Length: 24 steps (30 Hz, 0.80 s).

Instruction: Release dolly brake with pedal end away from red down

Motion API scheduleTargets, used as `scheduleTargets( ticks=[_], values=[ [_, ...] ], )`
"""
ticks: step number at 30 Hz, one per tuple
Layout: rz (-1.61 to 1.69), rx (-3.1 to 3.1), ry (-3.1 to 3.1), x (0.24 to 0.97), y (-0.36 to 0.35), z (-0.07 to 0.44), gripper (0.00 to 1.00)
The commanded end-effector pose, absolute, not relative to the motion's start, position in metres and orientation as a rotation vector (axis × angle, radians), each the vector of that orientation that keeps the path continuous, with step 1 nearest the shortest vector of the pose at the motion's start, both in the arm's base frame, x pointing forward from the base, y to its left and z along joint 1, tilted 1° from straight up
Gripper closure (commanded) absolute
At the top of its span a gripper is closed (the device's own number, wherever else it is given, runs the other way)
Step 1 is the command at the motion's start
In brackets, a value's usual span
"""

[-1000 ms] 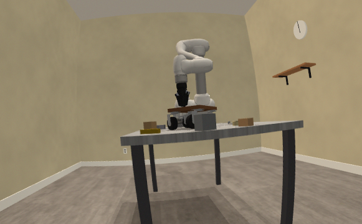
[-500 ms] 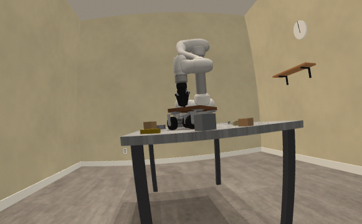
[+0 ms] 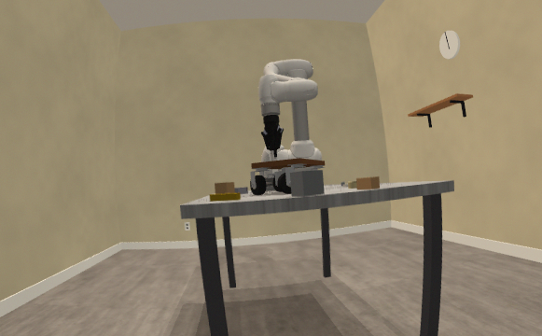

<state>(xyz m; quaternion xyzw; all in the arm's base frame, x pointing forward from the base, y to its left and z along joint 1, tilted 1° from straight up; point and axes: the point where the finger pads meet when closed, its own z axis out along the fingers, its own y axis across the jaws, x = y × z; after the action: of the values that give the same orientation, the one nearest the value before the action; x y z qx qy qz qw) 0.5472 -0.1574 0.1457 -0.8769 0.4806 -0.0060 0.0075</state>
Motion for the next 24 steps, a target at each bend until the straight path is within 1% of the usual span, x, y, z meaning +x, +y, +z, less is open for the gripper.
scheduleTargets(
  ticks=[1,9,24],
  values=[
    [-0.019,-2.742,1.502,0.547,-0.157,0.154,1.00],
    [-0.019,-2.742,1.502,0.547,-0.158,0.178,1.00],
    [-0.019,-2.742,1.502,0.547,-0.158,0.179,1.00]
  ],
)
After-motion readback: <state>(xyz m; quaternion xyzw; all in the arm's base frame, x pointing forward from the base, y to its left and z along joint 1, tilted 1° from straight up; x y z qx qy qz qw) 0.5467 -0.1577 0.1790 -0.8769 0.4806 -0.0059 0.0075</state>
